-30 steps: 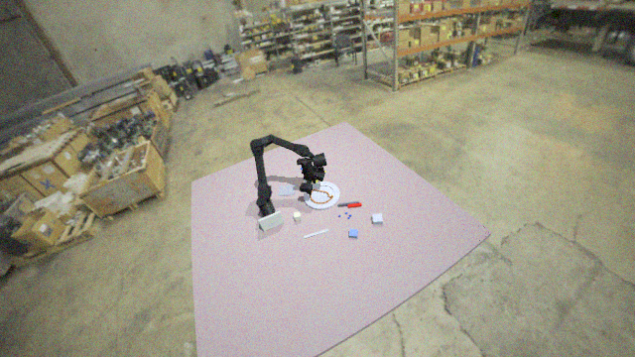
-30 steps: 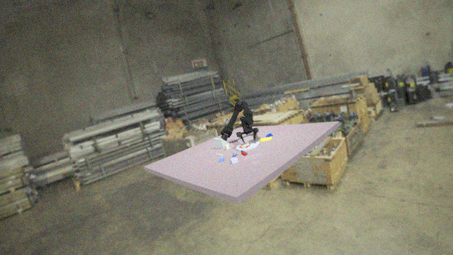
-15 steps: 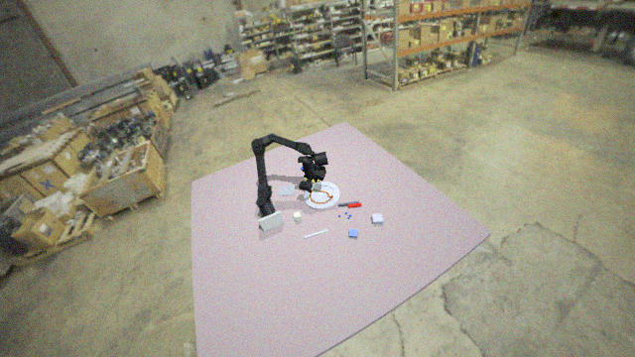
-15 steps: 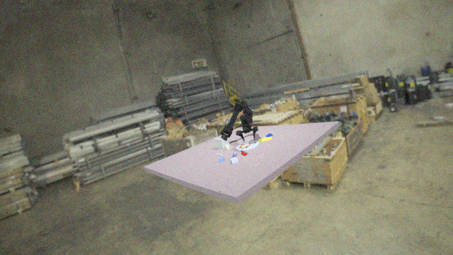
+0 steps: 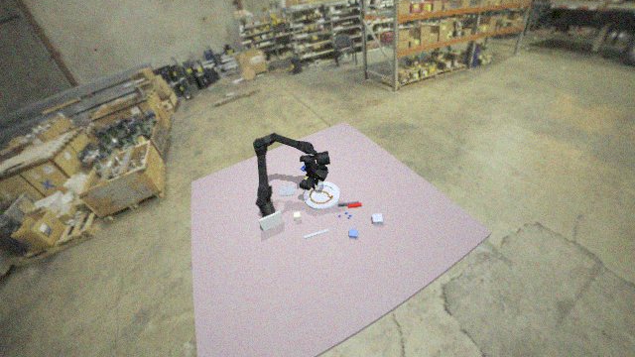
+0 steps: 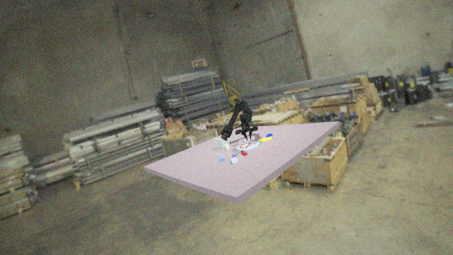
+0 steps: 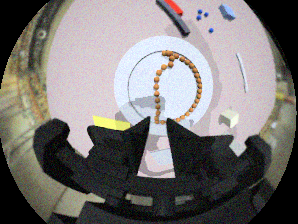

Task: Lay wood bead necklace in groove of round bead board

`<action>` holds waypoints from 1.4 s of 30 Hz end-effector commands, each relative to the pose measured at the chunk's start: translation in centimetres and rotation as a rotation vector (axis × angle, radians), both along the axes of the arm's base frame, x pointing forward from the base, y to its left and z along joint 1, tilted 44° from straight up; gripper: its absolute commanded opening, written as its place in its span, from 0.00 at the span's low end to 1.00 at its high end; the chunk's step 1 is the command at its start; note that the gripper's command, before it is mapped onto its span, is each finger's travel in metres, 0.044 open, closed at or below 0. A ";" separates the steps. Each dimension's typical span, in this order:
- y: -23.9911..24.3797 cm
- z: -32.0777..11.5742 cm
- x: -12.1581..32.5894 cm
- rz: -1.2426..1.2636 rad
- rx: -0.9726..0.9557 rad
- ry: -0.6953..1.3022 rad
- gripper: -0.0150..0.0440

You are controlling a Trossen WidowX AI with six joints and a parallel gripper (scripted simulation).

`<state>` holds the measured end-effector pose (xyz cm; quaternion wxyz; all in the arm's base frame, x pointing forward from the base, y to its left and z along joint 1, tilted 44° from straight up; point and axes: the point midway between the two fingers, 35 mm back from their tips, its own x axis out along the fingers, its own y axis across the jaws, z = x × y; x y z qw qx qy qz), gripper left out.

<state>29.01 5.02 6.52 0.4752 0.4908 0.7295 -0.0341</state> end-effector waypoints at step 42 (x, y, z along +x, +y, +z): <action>1.9 -2.1 -0.2 0.002 -0.003 0.001 0.25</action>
